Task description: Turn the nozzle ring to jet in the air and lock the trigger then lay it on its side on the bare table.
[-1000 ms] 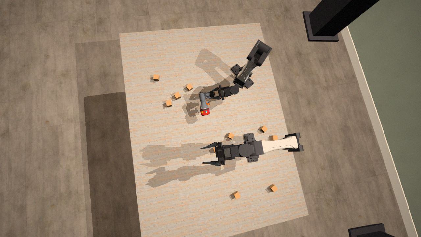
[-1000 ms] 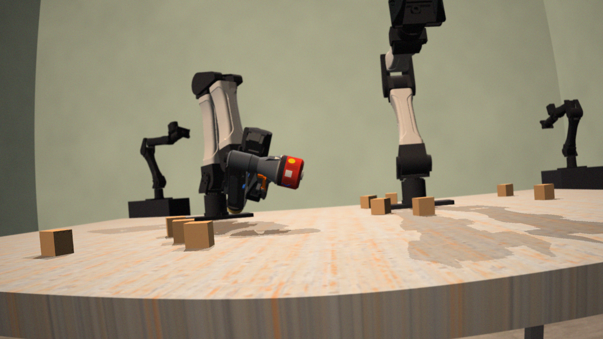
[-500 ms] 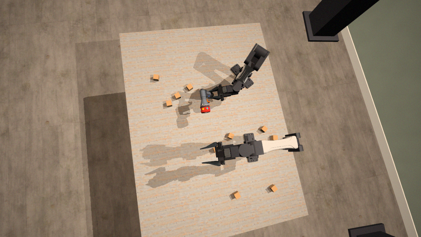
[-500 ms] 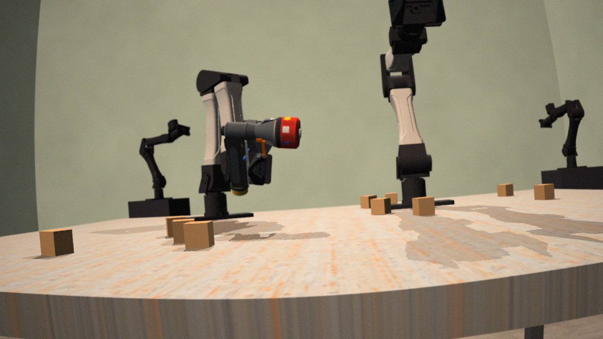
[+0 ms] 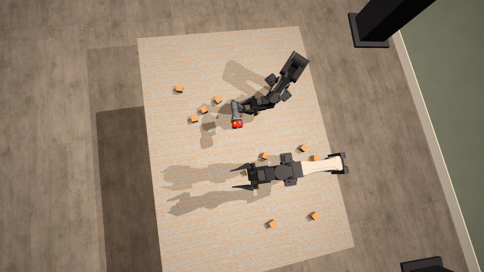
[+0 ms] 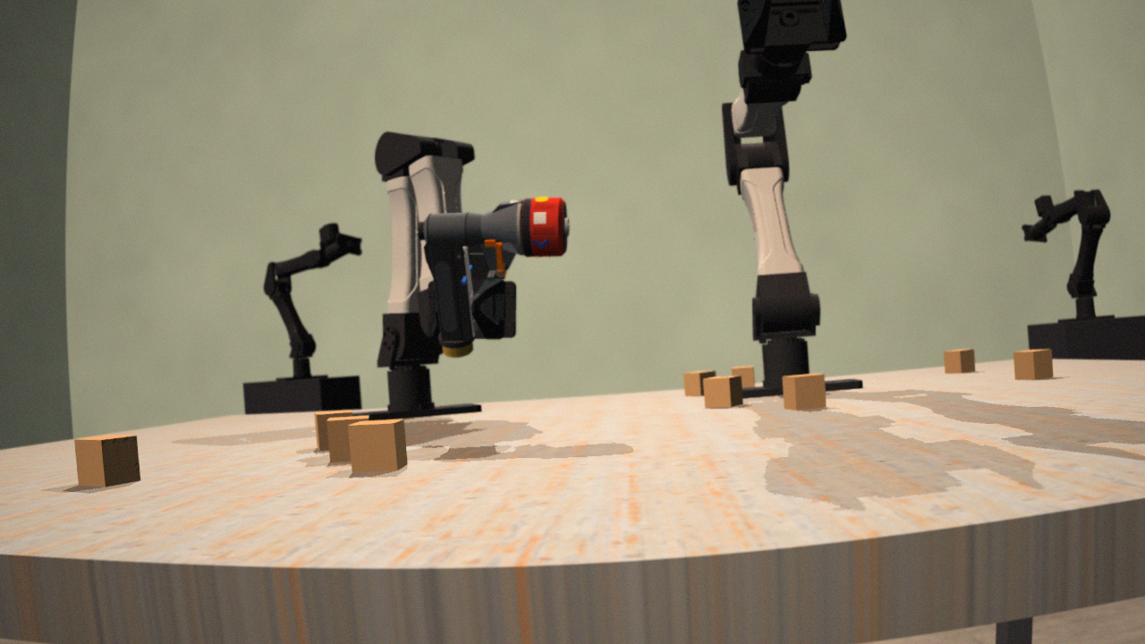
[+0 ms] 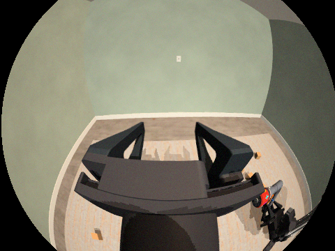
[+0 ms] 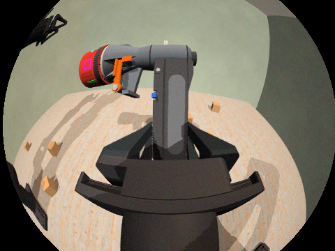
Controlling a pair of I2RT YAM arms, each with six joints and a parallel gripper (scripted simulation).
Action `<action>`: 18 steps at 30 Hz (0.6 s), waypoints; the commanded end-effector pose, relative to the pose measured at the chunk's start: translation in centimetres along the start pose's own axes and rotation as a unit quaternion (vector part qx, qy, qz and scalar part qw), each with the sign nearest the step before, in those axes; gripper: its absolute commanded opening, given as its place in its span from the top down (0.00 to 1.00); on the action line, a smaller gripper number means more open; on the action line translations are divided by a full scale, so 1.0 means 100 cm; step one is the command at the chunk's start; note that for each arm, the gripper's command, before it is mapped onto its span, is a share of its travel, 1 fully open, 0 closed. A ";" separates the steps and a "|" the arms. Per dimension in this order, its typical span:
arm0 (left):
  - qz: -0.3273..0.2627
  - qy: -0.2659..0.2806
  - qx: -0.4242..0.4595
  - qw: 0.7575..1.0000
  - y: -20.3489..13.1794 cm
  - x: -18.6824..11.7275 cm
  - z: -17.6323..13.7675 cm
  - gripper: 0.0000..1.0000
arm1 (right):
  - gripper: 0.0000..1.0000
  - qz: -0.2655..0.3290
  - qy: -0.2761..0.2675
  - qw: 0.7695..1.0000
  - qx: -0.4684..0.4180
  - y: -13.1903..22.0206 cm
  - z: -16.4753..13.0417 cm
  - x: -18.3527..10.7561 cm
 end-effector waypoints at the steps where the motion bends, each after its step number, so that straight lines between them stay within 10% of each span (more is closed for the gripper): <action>1: -0.006 -0.027 -0.001 1.000 -0.005 -0.001 0.016 0.36 | 0.64 -0.009 -0.066 0.995 0.079 -0.001 0.033 0.005; 17: -0.006 -0.027 -0.001 1.000 -0.005 -0.001 0.016 0.36 | 0.64 -0.008 -0.066 0.994 0.086 -0.002 0.033 0.003; 18: -0.006 -0.027 -0.001 1.000 -0.005 -0.001 0.016 0.13 | 0.64 -0.009 -0.073 0.993 0.093 -0.002 0.038 0.005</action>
Point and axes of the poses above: on each arm, the point where the finger pads meet when closed, its own x axis out along the fingers, its own y axis across the jaws, z = x × y, the point moved 9 cm from there along -x, back along the fingers, and after that the axes turned 6 degrees about -x, right-handed, at the moved point
